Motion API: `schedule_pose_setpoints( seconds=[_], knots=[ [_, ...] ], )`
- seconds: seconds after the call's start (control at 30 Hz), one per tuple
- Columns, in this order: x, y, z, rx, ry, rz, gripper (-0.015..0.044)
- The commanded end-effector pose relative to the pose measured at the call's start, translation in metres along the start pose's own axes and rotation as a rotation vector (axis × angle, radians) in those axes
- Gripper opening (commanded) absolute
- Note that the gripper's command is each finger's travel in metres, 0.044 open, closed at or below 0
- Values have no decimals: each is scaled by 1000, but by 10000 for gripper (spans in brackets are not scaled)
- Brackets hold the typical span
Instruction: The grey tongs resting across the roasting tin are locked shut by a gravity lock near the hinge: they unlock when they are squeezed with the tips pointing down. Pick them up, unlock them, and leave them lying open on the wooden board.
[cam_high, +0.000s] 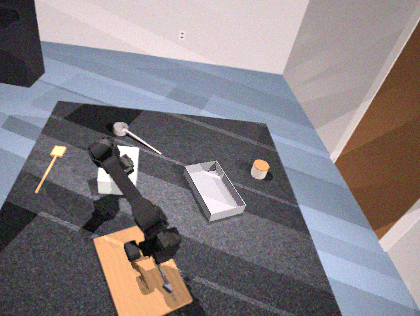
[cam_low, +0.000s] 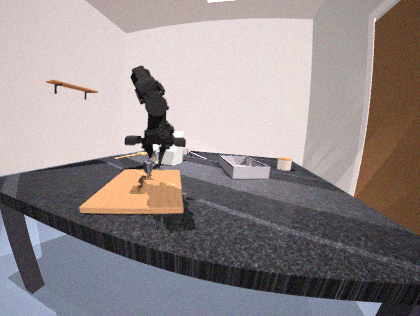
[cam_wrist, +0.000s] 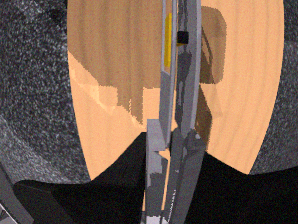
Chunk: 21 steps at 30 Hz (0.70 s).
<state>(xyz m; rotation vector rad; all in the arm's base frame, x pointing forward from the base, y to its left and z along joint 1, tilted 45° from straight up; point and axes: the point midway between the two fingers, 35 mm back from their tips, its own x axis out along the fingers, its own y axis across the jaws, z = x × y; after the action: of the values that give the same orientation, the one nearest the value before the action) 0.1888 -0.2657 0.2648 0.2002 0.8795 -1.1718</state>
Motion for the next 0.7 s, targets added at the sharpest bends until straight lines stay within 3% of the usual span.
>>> schedule_pose_setpoints(
  seconds=[0.0,0.57,0.67],
  knots=[
    [8,0,-2,-8,3,2,-150],
    [25,-3,-5,-9,-1,0,-150],
    [23,-3,-3,-3,-2,-3,-71]
  ],
)
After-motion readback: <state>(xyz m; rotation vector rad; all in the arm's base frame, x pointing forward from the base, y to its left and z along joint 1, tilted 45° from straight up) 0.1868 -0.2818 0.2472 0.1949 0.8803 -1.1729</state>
